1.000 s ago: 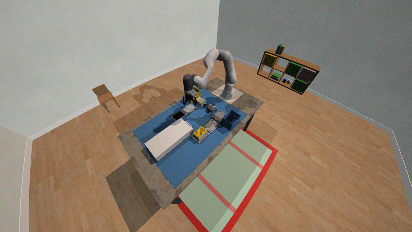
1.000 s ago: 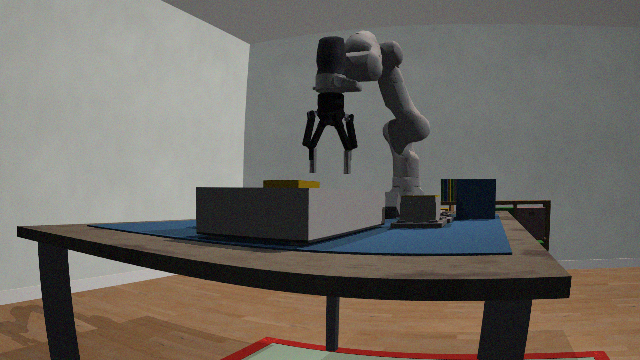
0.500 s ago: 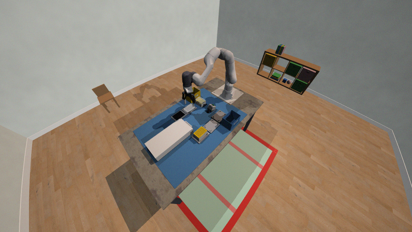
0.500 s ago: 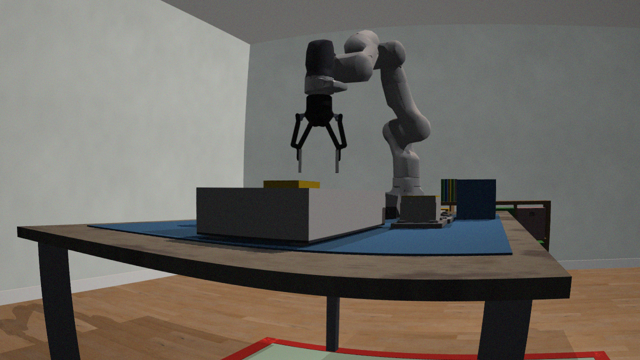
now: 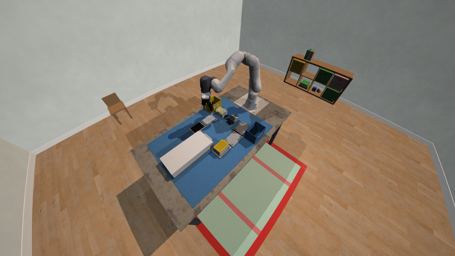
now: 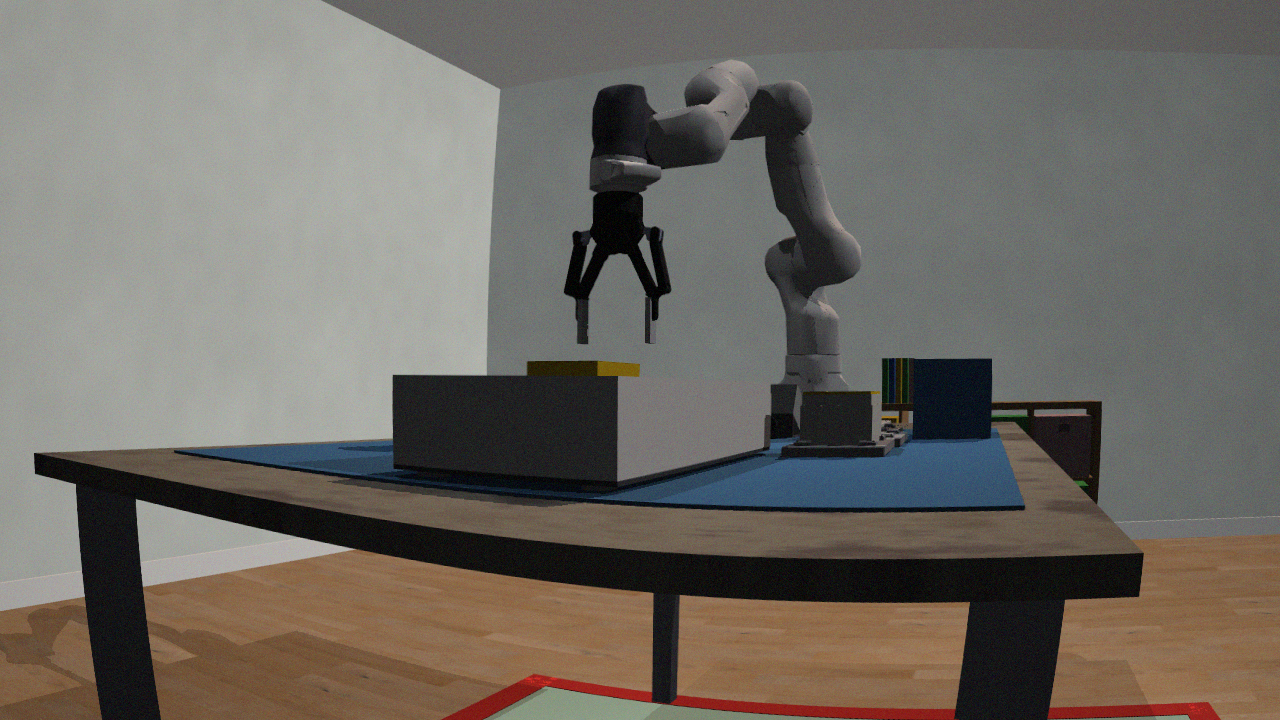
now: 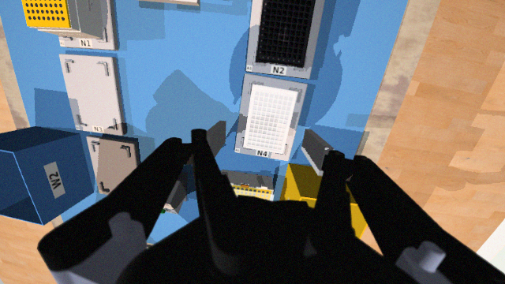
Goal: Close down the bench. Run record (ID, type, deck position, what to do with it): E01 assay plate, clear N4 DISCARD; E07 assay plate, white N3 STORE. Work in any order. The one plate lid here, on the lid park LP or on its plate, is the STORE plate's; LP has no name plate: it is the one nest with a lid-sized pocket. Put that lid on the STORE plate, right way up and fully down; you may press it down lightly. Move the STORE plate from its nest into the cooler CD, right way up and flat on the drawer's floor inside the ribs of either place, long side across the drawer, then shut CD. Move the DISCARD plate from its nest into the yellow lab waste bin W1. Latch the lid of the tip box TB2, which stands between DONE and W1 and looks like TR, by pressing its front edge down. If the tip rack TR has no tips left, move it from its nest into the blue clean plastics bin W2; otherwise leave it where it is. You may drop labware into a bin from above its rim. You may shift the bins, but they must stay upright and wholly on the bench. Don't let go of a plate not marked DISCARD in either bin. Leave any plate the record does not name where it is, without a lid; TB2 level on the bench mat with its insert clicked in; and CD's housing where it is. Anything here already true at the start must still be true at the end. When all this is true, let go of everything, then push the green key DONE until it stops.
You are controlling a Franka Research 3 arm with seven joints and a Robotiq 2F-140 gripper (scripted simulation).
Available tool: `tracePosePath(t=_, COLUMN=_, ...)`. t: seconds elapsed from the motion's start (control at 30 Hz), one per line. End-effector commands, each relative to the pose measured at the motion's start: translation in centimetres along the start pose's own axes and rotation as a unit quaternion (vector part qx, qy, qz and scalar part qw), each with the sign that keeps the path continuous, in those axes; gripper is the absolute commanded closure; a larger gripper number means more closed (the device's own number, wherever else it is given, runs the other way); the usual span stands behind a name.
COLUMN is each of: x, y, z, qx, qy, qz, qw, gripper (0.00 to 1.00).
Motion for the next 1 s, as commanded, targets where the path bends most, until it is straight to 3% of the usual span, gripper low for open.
tracePosePath(t=0.0, x=1.3, y=0.2, z=0.5, qx=0.003, qy=-0.035, qz=-0.001, qw=0.999, gripper=0.34)
tracePosePath(t=0.3, x=1.3, y=0.2, z=0.5, qx=0.003, qy=-0.035, qz=-0.001, qw=0.999, gripper=0.34)
tracePosePath(t=0.97, x=1.3, y=-2.2, z=0.5, qx=0.003, qy=-0.035, qz=-0.001, qw=0.999, gripper=0.34)
Point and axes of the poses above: the point where the finger pads meet when closed, its own y axis back along the fingers, its own x axis across the jaws, z = x × y, the point moved 3 cm from there along y, back along the fingers, and after that the axes turned 5 degrees about -y, right-handed, at the moved point
